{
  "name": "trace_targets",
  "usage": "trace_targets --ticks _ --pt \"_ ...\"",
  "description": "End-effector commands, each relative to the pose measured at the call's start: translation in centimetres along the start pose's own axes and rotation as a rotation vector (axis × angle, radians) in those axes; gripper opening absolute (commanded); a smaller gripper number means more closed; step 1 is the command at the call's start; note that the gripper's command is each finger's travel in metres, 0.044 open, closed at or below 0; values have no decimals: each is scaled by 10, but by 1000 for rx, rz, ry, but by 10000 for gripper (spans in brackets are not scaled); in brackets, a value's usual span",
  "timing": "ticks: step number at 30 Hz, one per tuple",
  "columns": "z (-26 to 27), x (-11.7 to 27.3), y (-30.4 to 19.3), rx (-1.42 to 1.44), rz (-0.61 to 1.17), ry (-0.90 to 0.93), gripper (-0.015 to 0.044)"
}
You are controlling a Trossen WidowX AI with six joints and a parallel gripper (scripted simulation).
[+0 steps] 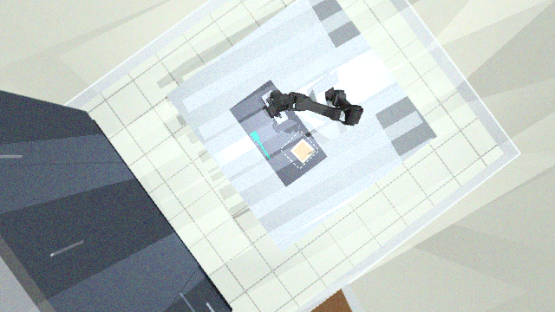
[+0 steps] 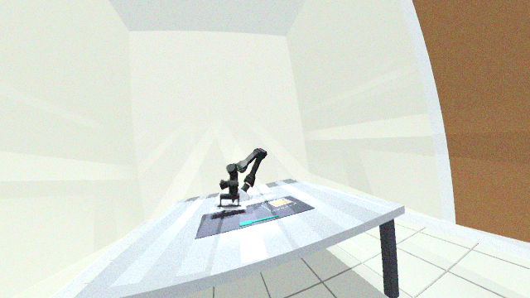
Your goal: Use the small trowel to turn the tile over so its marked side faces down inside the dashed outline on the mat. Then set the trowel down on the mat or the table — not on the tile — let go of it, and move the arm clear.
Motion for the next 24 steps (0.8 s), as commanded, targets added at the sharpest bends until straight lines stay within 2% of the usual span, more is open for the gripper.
trace_targets --ticks 1,24 --pt "-8 6 21 -4 29 27 0" --pt "-76 29 99 -61 187 209 0"
Point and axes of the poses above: the point midway between the two fingers, 35 mm back from their tips, its own x axis back along the fingers, its own z axis across the jaws, y = z × x, the point moved 6 cm from there along x, back along the fingers, and after that the axes turned 7 degrees about -x, right-handed, at the moved point
